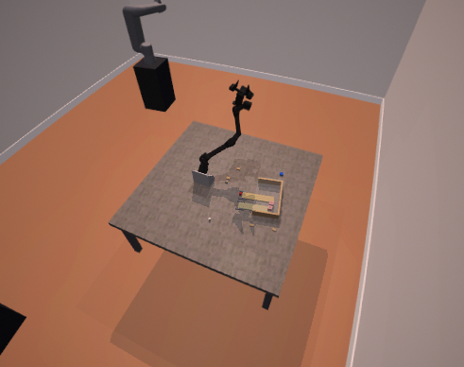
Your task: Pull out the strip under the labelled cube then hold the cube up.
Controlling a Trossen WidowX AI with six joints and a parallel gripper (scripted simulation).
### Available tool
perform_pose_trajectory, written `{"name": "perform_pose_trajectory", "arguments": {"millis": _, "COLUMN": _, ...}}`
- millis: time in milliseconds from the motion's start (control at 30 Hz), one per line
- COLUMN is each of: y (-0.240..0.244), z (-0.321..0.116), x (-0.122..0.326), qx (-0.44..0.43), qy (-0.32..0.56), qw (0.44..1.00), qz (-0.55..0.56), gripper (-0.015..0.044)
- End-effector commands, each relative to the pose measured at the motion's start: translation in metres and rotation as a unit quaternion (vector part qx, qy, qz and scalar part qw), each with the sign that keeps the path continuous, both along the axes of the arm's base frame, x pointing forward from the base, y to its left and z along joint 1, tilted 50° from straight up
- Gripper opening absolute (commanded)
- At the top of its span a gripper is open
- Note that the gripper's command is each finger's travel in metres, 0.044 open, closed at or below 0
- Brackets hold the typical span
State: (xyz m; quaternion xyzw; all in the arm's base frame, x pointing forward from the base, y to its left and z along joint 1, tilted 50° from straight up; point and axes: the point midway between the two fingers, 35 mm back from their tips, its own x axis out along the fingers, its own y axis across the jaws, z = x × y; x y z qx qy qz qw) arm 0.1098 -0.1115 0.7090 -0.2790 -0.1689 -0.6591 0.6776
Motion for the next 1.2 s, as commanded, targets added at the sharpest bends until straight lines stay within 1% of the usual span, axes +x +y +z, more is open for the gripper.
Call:
{"name": "perform_pose_trajectory", "arguments": {"millis": 0, "y": 0.000, "z": 0.000, "x": -0.002, "qx": 0.000, "qy": -0.002, "qw": 1.000, "qz": 0.002, "gripper": 0.0400}}
{"name": "perform_pose_trajectory", "arguments": {"millis": 133, "y": 0.001, "z": -0.003, "x": -0.043, "qx": 0.010, "qy": -0.039, "qw": 0.999, "qz": 0.037, "gripper": 0.0400}}
{"name": "perform_pose_trajectory", "arguments": {"millis": 267, "y": -0.010, "z": -0.013, "x": -0.088, "qx": 0.029, "qy": -0.080, "qw": 0.993, "qz": 0.080, "gripper": 0.0400}}
{"name": "perform_pose_trajectory", "arguments": {"millis": 433, "y": -0.041, "z": -0.037, "x": -0.133, "qx": 0.065, "qy": -0.127, "qw": 0.980, "qz": 0.136, "gripper": 0.0400}}
{"name": "perform_pose_trajectory", "arguments": {"millis": 600, "y": -0.084, "z": -0.070, "x": -0.161, "qx": 0.113, "qy": -0.164, "qw": 0.961, "qz": 0.192, "gripper": 0.0400}}
{"name": "perform_pose_trajectory", "arguments": {"millis": 733, "y": -0.118, "z": -0.098, "x": -0.164, "qx": 0.150, "qy": -0.184, "qw": 0.942, "qz": 0.237, "gripper": 0.0400}}
{"name": "perform_pose_trajectory", "arguments": {"millis": 933, "y": -0.168, "z": -0.145, "x": -0.152, "qx": 0.210, "qy": -0.201, "qw": 0.910, "qz": 0.297, "gripper": 0.0400}}
{"name": "perform_pose_trajectory", "arguments": {"millis": 1167, "y": -0.219, "z": -0.210, "x": -0.111, "qx": 0.286, "qy": -0.191, "qw": 0.866, "qz": 0.362, "gripper": 0.0400}}
